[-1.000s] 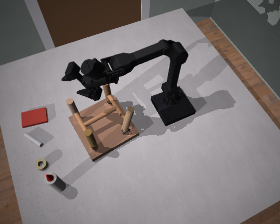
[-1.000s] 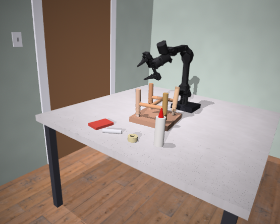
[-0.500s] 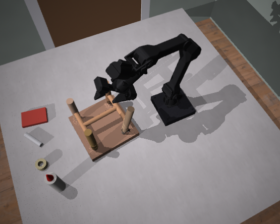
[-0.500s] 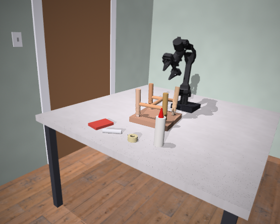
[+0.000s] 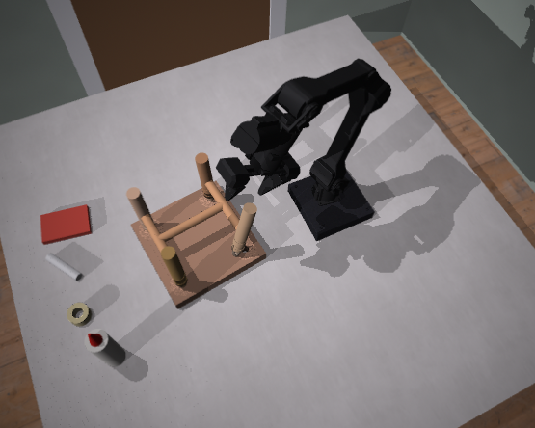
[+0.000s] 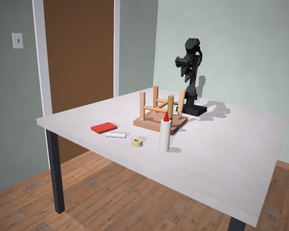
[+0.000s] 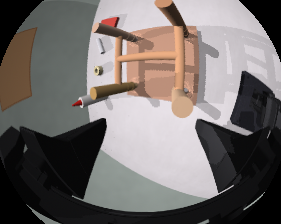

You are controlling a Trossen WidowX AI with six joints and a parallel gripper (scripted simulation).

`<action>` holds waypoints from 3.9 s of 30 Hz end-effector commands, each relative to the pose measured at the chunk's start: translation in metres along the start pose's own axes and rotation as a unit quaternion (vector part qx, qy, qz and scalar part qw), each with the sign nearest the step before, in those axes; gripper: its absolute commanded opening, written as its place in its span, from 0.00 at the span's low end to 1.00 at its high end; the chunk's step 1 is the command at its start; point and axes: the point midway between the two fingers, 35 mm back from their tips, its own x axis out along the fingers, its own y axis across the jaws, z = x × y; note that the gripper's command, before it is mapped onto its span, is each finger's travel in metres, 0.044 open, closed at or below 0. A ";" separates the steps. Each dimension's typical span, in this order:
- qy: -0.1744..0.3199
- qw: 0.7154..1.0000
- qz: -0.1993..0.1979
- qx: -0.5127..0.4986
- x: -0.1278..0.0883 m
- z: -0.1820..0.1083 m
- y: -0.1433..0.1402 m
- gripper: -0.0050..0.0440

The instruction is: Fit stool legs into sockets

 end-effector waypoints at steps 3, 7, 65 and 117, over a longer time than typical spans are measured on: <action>0.002 1.000 -0.002 -0.005 0.005 -0.001 -0.005 1.00; 0.002 1.000 -0.002 -0.005 0.012 -0.001 -0.010 1.00; 0.002 1.000 -0.002 -0.005 0.054 -0.001 -0.014 1.00; 0.002 1.000 -0.002 -0.005 0.062 -0.001 -0.001 1.00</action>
